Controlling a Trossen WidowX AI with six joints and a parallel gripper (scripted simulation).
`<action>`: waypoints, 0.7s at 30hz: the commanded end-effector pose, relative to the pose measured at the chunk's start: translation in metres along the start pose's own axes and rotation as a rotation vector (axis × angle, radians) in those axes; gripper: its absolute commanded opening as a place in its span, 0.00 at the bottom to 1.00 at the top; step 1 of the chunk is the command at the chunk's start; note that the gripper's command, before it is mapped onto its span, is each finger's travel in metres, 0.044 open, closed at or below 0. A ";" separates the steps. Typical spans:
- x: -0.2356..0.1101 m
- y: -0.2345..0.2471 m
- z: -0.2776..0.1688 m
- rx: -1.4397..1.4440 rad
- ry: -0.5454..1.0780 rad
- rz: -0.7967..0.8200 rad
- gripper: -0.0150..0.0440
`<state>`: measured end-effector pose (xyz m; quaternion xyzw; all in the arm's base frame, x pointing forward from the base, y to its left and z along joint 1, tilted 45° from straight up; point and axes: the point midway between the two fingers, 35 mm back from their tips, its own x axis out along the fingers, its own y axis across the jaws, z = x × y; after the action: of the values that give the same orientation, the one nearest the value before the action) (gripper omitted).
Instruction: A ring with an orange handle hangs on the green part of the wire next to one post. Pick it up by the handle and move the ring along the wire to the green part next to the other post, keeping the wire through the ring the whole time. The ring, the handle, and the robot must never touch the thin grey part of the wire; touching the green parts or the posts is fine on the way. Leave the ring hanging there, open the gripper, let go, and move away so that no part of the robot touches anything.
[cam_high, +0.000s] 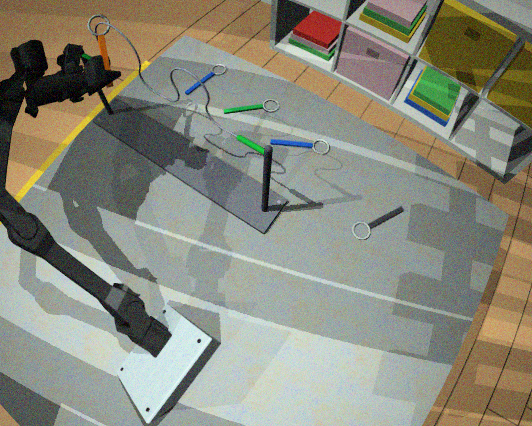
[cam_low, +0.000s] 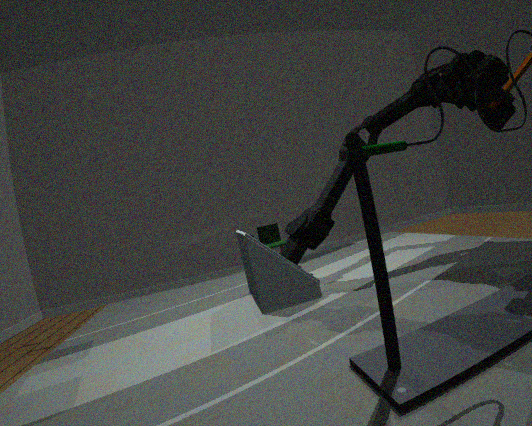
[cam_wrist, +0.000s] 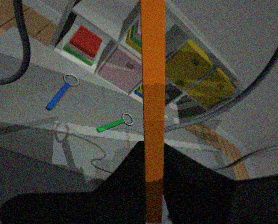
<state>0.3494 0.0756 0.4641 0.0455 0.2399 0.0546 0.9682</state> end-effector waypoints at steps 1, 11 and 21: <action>-0.003 0.002 0.000 0.060 -0.013 0.039 0.00; -0.003 0.006 0.001 0.178 -0.027 0.111 0.00; -0.002 0.010 0.001 0.296 -0.042 0.181 0.00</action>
<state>0.3503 0.0841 0.4648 0.1836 0.2263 0.0960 0.9517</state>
